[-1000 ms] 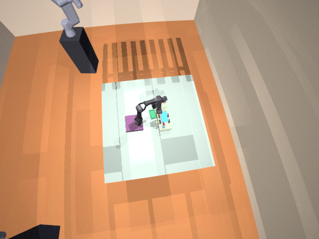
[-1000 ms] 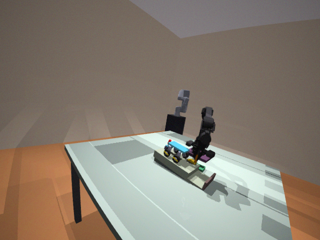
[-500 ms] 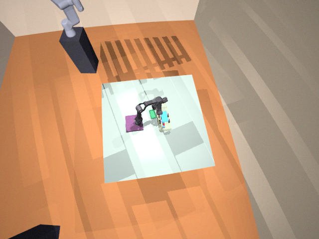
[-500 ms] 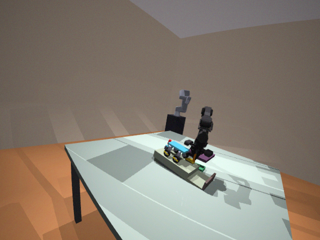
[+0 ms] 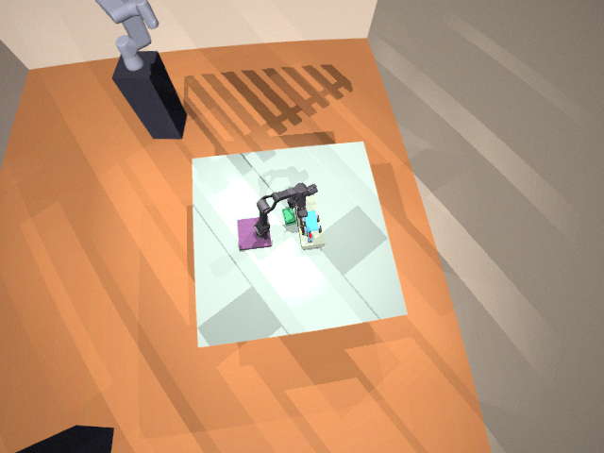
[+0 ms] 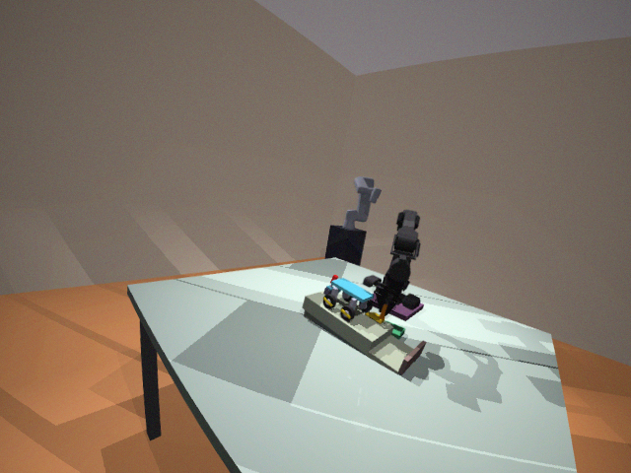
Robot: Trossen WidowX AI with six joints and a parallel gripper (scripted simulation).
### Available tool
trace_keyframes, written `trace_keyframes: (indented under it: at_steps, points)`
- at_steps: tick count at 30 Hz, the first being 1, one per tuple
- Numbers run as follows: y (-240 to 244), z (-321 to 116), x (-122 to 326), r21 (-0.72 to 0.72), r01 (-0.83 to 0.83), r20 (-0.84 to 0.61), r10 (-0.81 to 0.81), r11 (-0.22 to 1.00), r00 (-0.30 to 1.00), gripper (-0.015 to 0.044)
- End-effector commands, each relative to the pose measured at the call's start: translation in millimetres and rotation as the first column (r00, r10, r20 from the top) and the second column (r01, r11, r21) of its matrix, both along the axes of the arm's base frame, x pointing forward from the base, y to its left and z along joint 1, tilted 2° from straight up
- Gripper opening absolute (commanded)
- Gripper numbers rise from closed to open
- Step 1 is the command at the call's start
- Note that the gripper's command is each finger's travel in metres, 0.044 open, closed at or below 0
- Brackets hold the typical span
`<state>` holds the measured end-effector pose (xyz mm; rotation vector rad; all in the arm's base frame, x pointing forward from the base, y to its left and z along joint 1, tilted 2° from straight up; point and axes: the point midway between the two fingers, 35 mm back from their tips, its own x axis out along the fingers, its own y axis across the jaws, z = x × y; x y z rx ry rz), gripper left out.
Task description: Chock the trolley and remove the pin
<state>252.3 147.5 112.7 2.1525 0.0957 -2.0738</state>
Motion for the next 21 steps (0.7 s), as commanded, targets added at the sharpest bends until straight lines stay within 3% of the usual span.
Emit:
trace_keyframes:
  at_steps: [1, 21]
  points:
    - [0, 0, 0, 0.000, 0.002, 0.000, -0.002, 1.000, 1.000, 0.0184]
    - [4, 51, -3, -0.006, -0.001, 0.002, 0.001, 1.000, 1.000, 0.0190]
